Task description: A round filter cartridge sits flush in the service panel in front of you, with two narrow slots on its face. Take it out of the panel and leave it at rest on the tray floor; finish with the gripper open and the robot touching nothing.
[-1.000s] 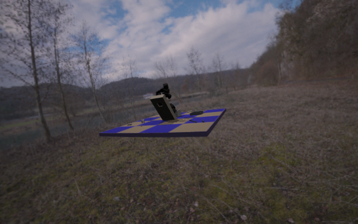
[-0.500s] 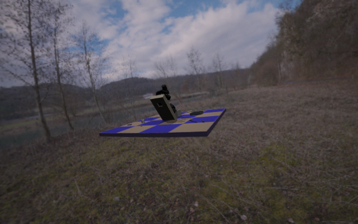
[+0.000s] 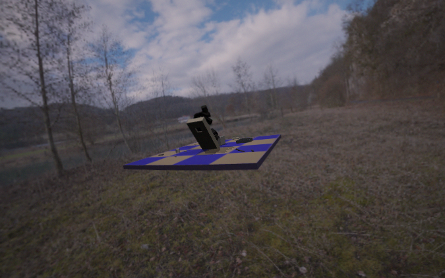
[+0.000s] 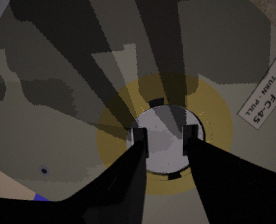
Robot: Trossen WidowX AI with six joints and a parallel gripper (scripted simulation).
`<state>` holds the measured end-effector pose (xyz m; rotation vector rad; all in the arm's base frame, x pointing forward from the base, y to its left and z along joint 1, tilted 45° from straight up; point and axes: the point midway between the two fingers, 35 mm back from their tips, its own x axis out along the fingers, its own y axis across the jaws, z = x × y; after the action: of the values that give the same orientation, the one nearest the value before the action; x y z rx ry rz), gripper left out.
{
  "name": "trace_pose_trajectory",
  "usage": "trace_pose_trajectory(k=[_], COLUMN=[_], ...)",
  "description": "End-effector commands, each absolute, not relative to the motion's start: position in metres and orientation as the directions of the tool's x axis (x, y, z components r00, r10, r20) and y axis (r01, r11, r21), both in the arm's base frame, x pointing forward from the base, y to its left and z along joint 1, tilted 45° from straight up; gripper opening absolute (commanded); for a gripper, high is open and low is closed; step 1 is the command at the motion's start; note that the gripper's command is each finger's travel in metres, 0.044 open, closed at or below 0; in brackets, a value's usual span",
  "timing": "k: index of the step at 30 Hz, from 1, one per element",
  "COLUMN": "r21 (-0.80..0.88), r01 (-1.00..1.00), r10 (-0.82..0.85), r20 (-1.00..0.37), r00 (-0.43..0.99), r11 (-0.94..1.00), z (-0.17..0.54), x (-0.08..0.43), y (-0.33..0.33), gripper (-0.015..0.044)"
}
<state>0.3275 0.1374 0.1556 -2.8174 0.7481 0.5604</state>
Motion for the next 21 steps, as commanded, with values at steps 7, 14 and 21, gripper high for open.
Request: trace_pose_trajectory(k=[7,14,21], r21=[-0.063,-0.063,-0.063], r01=[-0.506,-0.506,-0.506], r10=[-0.442,-0.442,-0.442], r20=[-0.403,-0.403,-0.402], r00=[0.802,0.802,0.802], r11=[-0.86,-0.86,-0.86], z=[0.154,0.1547,0.1536], x=[0.3281,0.3285,0.3309], y=[0.1381,0.1382,0.1368], gripper=[0.0113,0.0113,0.0113])
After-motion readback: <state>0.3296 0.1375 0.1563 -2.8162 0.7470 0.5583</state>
